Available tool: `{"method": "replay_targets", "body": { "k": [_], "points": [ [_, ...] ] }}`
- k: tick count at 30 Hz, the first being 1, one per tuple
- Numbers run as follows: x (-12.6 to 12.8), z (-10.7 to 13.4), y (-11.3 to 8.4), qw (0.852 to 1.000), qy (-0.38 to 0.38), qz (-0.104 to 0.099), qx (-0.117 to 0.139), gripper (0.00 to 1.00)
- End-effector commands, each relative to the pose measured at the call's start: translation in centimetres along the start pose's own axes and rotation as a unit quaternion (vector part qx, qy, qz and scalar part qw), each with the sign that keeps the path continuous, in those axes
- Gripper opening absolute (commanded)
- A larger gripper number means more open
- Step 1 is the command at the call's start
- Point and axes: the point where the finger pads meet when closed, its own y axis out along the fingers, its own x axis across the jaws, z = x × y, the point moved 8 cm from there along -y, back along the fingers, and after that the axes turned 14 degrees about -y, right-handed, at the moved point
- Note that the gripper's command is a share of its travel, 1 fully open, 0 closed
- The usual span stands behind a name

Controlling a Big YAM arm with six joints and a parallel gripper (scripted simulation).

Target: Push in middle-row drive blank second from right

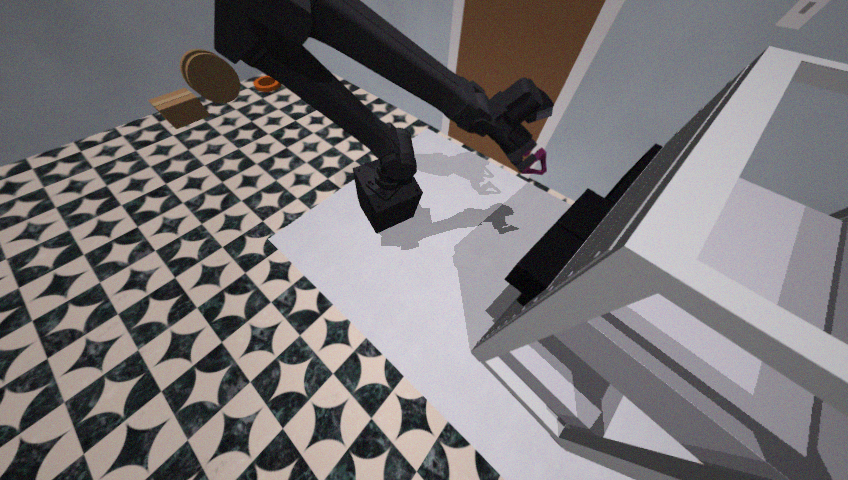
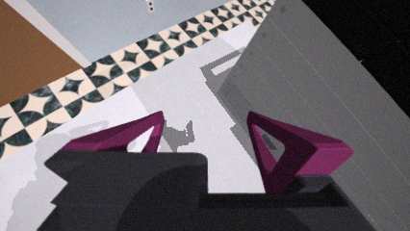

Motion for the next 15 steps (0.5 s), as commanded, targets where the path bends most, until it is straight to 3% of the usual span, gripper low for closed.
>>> {"method": "replay_targets", "body": {
  "k": [1, 3, 4, 6, 7, 8, 11, 15],
  "points": [
    [-1.8, 0.0, -0.3, 0.998, -0.048, 0.037, -0.024, 1.0],
    [-2.6, 0.5, -0.5, 0.995, -0.074, 0.064, -0.027, 1.0],
    [-2.6, 0.5, -0.5, 0.995, -0.074, 0.064, -0.027, 1.0],
    [-3.5, 1.0, -0.8, 0.99, -0.1, 0.091, -0.027, 1.0],
    [-3.5, 1.0, -0.8, 0.99, -0.1, 0.091, -0.027, 1.0],
    [-3.9, 1.3, -1.0, 0.988, -0.113, 0.105, -0.026, 1.0],
    [-3.9, 1.3, -1.0, 0.988, -0.113, 0.105, -0.026, 1.0],
    [-5.4, 2.3, -1.7, 0.973, -0.164, 0.158, -0.018, 1.0]
  ]
}}
